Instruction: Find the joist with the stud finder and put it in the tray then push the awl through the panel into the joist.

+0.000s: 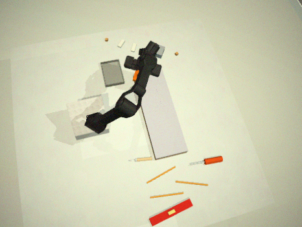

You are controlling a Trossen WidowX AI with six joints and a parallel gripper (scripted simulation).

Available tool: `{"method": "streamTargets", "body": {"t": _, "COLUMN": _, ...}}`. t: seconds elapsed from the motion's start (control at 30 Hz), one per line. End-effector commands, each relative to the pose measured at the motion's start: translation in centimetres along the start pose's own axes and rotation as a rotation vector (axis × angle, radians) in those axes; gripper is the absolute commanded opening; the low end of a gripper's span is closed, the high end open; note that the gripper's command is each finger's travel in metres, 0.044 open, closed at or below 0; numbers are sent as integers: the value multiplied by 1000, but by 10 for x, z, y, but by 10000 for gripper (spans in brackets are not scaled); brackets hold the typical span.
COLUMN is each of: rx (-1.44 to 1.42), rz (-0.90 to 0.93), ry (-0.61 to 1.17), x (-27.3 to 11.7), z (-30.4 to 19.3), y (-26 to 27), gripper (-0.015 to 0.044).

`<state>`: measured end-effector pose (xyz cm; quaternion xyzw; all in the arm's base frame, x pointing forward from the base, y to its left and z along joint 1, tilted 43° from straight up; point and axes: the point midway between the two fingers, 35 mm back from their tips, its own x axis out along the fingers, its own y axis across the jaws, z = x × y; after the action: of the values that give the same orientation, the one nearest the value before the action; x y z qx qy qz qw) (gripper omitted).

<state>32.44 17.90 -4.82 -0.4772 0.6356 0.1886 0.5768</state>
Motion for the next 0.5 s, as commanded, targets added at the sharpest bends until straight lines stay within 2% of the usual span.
{"method": "streamTargets", "body": {"t": 0.0, "rx": -101, "rz": 27, "ry": -6, "x": 8, "z": 17, "y": 37, "gripper": 0}}
{"method": "streamTargets", "body": {"t": 0.47, "rx": -418, "rz": 102, "ry": 65, "x": 52, "z": 23, "y": 161, "gripper": 0}}
